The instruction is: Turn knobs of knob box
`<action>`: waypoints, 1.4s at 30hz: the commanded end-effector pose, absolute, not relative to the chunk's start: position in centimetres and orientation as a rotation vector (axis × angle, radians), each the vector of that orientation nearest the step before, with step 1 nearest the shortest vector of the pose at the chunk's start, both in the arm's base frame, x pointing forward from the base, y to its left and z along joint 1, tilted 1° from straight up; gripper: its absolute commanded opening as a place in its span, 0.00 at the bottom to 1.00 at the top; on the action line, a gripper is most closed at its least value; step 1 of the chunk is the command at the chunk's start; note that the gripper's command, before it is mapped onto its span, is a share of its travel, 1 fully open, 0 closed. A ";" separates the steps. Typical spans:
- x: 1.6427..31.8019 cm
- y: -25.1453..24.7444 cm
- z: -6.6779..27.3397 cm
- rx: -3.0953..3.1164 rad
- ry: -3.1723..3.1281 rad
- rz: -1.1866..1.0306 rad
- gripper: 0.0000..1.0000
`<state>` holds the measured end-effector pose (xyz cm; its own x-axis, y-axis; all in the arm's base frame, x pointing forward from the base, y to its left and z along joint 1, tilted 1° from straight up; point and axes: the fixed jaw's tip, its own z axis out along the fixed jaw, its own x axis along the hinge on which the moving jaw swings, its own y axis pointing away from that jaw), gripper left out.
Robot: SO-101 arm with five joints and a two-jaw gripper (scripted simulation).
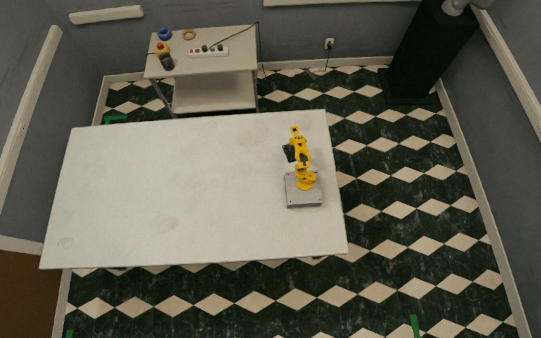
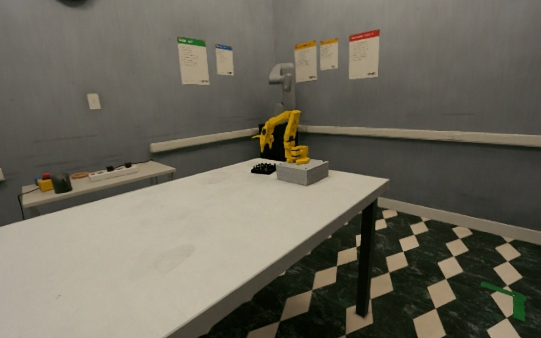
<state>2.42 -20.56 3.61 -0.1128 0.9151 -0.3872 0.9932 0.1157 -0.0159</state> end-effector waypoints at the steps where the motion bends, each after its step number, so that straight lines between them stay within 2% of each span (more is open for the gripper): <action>1: 2.3 -20.8 3.6 1.891 2.099 -0.397 0.40; 42: 2.3 -21.0 3.8 1.892 2.085 -0.404 0.40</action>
<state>2.42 -20.66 3.69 -0.1039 0.9145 -0.3910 0.9941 0.1075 -0.0128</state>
